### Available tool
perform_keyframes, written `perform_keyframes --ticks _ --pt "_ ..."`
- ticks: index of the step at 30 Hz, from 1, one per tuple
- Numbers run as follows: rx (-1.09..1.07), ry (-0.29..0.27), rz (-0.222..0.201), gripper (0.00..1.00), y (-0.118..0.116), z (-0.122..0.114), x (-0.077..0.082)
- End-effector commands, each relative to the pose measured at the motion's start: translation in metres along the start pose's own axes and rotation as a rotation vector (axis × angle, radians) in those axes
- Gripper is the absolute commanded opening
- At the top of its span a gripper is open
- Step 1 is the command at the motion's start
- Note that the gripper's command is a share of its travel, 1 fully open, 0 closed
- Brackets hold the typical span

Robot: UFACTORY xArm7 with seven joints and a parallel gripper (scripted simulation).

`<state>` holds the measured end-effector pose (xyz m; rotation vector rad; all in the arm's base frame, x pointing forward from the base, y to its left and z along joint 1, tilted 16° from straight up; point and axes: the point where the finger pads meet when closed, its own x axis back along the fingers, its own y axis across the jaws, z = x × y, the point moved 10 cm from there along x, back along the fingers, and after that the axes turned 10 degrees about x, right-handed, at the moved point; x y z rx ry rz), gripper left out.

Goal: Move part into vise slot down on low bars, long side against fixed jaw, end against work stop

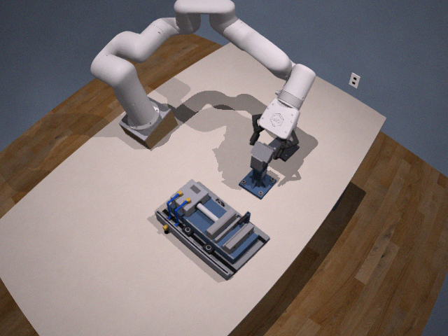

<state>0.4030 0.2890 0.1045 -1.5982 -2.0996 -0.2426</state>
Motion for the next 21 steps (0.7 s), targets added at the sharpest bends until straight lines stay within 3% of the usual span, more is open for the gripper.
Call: perform_keyframes --ticks 1,21 --pt "-0.002 0.001 -0.003 0.89 0.0003 -0.001 0.0014" --pt "-0.002 0.017 -0.006 0.89 -0.0005 -0.0002 -0.0011"
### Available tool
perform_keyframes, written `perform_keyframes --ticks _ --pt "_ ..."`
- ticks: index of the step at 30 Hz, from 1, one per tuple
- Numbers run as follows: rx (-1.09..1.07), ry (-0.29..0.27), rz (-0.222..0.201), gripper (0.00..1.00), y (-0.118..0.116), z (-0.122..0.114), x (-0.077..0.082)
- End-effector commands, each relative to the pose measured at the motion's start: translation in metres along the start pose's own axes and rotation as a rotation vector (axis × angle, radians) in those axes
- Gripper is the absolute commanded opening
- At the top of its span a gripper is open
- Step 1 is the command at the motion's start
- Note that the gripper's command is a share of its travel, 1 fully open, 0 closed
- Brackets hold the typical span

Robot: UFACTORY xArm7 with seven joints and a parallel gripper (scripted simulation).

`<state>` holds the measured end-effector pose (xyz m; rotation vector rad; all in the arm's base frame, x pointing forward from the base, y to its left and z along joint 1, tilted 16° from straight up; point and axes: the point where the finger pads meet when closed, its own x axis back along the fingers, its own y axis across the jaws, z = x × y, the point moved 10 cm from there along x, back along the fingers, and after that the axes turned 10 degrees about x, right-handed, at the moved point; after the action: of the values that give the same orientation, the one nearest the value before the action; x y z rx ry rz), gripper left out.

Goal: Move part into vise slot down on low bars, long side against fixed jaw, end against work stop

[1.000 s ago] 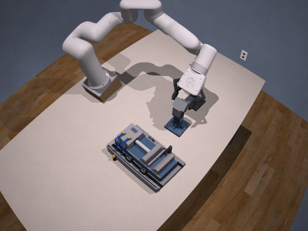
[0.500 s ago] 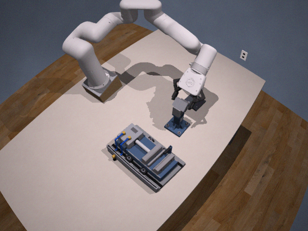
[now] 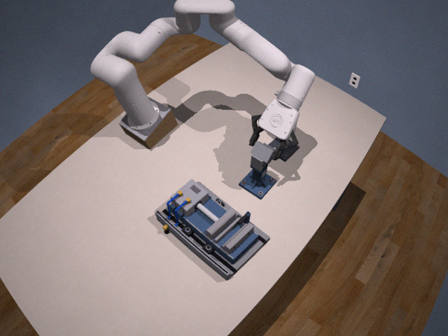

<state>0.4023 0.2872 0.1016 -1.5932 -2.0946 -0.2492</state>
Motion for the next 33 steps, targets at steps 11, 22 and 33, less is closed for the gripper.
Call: perform_keyframes --ticks 11,22,33 --pt "-0.002 0.038 -0.01 0.89 0.0 -0.005 0.002" --pt "-0.002 0.082 -0.018 0.89 -0.001 -0.01 0.001" --pt "-0.002 0.156 -0.031 0.89 -0.003 -0.018 0.0"
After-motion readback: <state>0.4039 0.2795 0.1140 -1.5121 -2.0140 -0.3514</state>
